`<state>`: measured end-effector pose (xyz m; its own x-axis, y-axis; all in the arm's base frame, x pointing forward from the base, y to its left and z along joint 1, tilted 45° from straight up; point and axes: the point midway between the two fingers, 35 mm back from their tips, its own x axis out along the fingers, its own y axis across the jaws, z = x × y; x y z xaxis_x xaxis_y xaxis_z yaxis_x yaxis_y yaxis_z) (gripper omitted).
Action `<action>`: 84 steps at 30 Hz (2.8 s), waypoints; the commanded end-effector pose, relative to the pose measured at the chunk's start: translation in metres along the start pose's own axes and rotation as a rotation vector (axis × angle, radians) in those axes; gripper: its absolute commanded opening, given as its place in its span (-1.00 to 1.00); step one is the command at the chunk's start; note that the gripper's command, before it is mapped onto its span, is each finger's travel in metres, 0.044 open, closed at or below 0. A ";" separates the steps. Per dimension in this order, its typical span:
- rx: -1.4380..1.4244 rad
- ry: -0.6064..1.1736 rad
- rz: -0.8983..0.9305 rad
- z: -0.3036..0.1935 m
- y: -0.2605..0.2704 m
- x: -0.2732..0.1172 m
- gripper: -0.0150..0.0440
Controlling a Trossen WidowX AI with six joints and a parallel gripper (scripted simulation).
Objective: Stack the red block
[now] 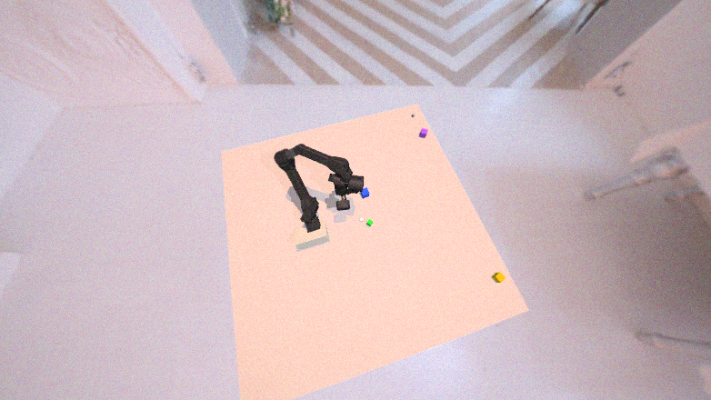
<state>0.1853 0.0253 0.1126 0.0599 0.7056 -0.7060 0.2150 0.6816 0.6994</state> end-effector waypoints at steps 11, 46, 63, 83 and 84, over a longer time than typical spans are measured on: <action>0.008 0.004 -0.002 0.000 -0.002 0.037 1.00; 0.008 0.004 0.000 0.000 -0.002 0.068 1.00; 0.008 0.004 0.000 0.000 -0.002 0.068 -0.16; 0.009 0.003 -0.003 0.000 -0.003 0.035 -0.49; 0.009 0.003 -0.003 0.000 -0.003 0.030 -0.49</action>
<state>0.1856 0.0561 0.0786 0.0513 0.7089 -0.7034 0.2313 0.6768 0.6989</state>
